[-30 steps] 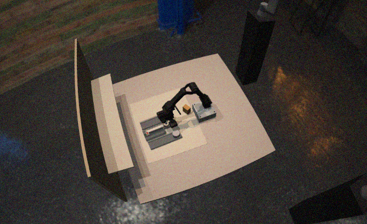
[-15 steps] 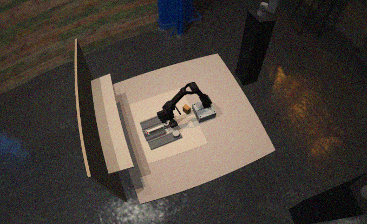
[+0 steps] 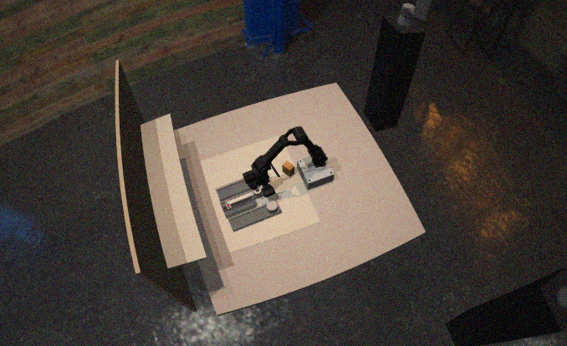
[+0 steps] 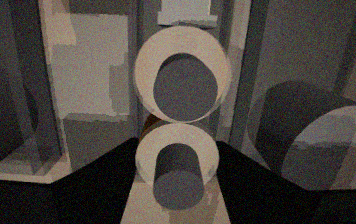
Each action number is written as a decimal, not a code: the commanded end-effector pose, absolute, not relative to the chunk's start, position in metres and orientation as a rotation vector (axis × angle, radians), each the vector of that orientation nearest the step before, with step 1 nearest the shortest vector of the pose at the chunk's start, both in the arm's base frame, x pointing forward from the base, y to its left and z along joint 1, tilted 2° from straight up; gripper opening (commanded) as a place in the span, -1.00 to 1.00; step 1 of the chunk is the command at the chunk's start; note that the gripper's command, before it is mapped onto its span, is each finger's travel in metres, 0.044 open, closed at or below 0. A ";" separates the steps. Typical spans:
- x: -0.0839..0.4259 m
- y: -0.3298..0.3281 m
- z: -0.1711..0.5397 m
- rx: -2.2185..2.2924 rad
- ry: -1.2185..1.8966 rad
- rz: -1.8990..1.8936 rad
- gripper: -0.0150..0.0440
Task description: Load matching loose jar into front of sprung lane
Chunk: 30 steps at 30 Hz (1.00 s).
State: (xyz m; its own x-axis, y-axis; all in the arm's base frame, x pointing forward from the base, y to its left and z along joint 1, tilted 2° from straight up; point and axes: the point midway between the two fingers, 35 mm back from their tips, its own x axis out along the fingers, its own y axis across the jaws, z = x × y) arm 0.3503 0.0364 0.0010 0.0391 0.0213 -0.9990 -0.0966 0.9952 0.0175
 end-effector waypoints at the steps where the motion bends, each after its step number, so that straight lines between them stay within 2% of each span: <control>1: 0.352 0.037 0.001 -0.055 1.520 0.094 -0.49; 30: 0.346 0.036 0.001 -0.055 1.520 0.094 -0.49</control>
